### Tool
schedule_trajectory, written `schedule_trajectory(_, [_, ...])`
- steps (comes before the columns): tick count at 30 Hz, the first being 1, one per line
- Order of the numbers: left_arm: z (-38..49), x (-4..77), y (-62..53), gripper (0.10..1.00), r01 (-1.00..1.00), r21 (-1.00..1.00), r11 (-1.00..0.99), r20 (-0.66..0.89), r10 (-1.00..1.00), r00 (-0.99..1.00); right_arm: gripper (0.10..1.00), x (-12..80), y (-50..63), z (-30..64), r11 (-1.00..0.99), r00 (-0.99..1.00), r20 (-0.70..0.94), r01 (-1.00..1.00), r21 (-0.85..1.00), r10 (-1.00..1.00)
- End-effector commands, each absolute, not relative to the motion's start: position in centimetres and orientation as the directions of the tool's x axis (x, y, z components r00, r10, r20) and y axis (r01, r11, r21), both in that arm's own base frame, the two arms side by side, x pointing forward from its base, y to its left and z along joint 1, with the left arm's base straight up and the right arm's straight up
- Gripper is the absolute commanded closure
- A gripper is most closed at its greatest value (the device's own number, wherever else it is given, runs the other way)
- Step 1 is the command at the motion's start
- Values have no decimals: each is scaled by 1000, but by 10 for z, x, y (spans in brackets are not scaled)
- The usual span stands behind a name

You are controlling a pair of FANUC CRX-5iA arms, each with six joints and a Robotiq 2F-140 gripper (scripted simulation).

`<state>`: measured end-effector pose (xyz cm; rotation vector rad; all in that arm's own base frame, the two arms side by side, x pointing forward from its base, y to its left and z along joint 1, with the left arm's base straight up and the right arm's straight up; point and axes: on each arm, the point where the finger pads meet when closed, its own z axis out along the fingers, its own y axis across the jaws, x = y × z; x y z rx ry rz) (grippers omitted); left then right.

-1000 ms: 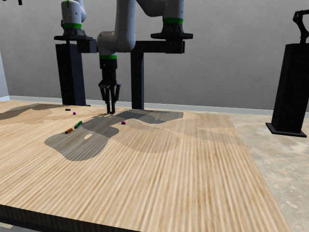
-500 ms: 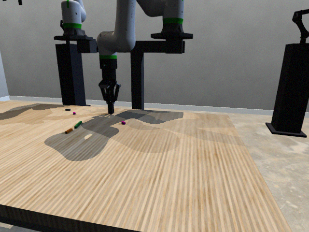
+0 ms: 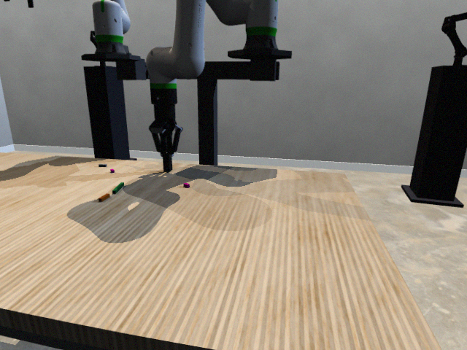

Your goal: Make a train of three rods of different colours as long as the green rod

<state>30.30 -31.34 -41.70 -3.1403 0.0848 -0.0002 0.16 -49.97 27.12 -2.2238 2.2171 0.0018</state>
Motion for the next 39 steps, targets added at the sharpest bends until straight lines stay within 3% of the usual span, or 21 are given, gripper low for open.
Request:
schedule_trajectory(1, [-416, 304, -314, 974, -54, 1, -999, 1, -54, 999, 98, 1, -500, 272, -3, 3, 0, -1000, 0, -1000])
schedule_trajectory(19, [-413, 304, -314, 974, -54, 1, -999, 1, -54, 999, 98, 1, -500, 272, -3, 3, 0, -1000, 0, -1000])
schedule_trajectory(39, [-317, 304, -314, 974, -54, 1, -999, 1, -54, 999, 98, 1, -500, 272, -3, 3, 0, -1000, 0, -1000])
